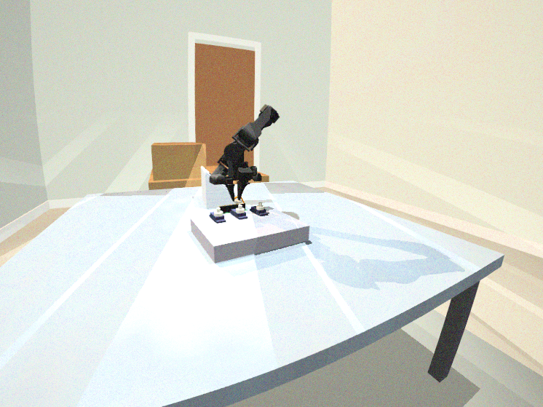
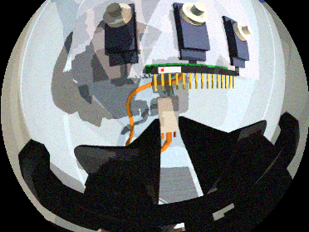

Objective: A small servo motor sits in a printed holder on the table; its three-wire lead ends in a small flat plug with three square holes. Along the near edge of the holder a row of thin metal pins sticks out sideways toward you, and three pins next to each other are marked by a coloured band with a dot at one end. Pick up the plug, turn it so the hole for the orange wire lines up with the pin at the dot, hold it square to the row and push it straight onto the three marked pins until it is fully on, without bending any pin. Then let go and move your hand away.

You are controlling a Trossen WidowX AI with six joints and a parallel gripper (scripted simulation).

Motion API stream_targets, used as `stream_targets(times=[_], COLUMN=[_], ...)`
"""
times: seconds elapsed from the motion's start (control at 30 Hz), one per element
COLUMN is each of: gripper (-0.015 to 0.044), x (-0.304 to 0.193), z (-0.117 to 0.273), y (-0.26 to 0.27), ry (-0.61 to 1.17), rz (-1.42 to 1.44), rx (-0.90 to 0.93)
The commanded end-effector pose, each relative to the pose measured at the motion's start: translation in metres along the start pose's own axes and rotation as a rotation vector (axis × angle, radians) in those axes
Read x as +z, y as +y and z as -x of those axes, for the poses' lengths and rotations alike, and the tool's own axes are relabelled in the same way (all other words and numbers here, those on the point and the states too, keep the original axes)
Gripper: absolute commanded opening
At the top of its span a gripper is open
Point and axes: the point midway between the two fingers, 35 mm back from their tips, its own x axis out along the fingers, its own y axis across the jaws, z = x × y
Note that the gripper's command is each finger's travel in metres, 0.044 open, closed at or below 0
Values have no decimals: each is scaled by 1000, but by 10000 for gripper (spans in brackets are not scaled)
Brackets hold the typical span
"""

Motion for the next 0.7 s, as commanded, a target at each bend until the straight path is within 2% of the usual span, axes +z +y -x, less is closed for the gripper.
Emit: stream_targets(times=[0.0,0.67], gripper=[0,0], x=[4,6], z=[-1,-1], y=[0,-2], ry=[0,0], rz=[-6,-6], rx=[6,6])
